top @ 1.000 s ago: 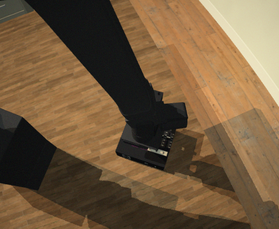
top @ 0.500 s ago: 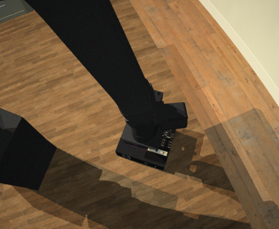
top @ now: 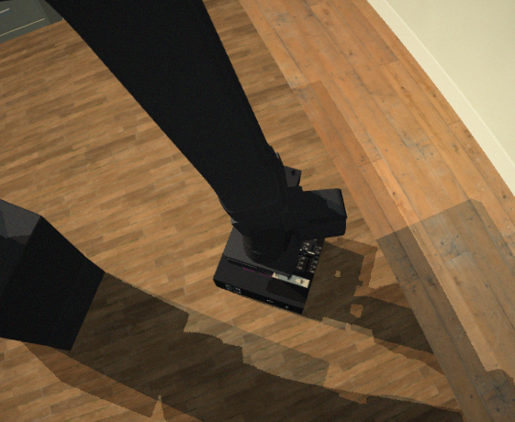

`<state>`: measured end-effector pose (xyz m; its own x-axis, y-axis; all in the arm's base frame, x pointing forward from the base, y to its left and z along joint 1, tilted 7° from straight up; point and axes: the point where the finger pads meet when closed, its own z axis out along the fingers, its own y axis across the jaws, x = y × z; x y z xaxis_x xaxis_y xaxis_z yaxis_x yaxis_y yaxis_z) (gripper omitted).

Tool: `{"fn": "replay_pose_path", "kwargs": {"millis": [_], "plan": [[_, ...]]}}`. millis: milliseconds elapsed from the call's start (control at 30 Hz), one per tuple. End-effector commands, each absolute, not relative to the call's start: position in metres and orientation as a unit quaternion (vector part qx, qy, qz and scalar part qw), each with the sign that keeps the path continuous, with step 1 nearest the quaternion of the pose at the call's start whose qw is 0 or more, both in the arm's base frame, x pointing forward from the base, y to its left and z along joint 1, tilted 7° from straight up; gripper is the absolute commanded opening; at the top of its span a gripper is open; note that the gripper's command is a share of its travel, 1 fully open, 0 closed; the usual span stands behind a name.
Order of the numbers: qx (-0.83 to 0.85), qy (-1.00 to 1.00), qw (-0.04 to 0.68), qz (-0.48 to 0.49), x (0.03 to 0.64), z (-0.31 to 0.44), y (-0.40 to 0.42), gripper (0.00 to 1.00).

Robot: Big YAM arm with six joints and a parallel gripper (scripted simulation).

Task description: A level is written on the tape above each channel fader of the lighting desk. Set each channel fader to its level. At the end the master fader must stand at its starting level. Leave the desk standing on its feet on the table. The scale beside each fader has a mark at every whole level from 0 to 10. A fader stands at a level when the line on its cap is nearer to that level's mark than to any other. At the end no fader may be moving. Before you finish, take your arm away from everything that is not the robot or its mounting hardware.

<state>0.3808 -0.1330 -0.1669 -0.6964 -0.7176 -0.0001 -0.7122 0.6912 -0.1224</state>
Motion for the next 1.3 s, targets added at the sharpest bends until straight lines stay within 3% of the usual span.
{"fn": "replay_pose_path", "kwargs": {"millis": [0, 1267], "plan": [[-0.380, 0.922, 0.035, -0.064, 0.3920, -0.1662, -0.1397, 0.00], [-0.389, 0.919, 0.034, -0.063, 0.3862, -0.1646, -0.1422, 0.00]]}}
